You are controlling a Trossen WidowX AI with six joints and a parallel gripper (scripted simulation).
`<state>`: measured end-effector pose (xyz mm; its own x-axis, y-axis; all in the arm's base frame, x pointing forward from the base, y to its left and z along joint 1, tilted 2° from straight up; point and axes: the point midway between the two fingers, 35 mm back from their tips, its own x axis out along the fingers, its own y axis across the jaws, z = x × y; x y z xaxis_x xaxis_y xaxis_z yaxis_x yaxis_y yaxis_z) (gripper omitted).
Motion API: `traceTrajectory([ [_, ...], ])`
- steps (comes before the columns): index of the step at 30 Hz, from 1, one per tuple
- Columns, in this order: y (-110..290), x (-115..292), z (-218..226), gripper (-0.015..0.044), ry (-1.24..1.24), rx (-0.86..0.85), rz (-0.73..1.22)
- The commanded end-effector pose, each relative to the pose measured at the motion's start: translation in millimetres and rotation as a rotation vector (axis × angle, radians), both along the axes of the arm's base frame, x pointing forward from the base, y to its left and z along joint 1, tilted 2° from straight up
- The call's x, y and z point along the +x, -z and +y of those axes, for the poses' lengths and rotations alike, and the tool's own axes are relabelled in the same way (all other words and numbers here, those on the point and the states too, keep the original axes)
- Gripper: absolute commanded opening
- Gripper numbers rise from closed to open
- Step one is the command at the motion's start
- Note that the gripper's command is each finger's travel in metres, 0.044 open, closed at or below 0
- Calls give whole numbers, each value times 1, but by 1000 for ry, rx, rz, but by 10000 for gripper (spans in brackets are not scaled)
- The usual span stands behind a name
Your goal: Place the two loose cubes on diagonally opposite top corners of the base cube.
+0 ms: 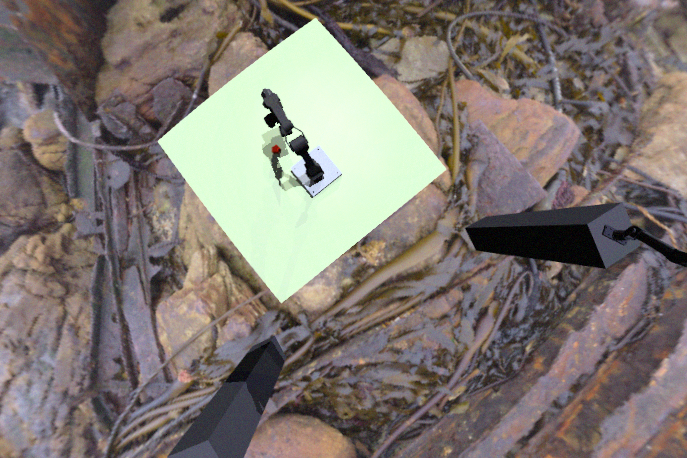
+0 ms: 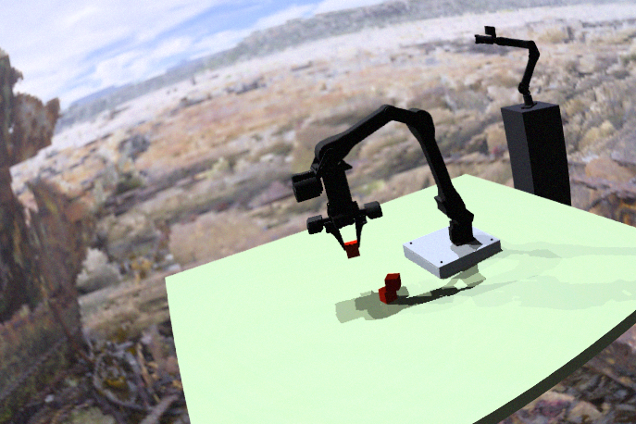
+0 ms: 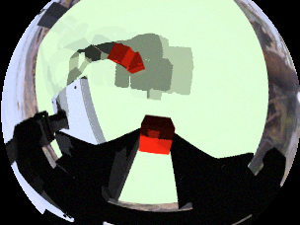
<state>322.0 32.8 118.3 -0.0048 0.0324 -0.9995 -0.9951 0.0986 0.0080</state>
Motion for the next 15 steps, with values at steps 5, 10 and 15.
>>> traceTrajectory([
  [5,-7,-2,3,105,68,-2,-4],
  [10,-6,-3,11,105,216,-2,1],
  [15,-6,-5,19,105,364,-1,5],
])
